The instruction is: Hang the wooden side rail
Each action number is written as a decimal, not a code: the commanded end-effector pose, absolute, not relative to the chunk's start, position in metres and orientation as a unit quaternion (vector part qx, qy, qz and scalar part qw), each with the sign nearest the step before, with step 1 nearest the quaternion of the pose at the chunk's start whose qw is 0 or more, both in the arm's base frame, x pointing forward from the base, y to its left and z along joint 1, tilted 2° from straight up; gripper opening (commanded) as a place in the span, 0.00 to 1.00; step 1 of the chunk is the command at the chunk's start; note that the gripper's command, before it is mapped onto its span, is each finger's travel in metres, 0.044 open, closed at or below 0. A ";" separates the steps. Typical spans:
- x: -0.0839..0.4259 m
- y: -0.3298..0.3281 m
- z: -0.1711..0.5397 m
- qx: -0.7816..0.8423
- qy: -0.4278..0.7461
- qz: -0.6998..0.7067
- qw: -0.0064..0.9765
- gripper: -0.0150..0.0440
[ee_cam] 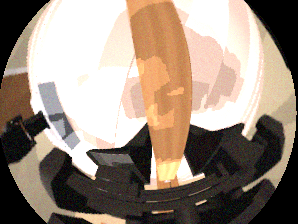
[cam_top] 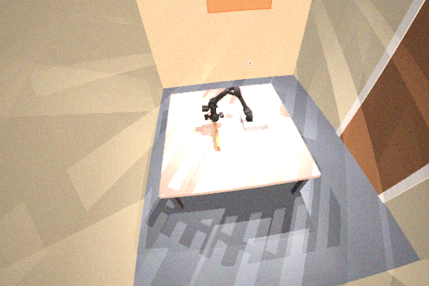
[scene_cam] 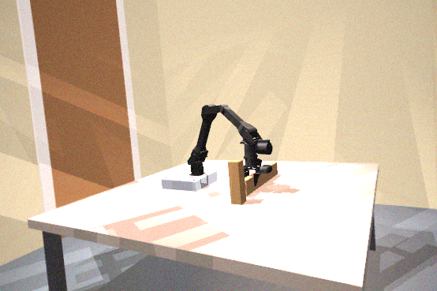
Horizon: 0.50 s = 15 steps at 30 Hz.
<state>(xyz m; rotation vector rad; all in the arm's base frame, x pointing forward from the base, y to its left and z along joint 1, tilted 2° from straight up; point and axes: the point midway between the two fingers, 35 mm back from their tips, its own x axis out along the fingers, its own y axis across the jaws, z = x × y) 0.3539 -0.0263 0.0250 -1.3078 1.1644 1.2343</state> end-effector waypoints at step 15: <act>0.356 -0.026 0.035 -0.542 0.470 0.503 0.482 0.25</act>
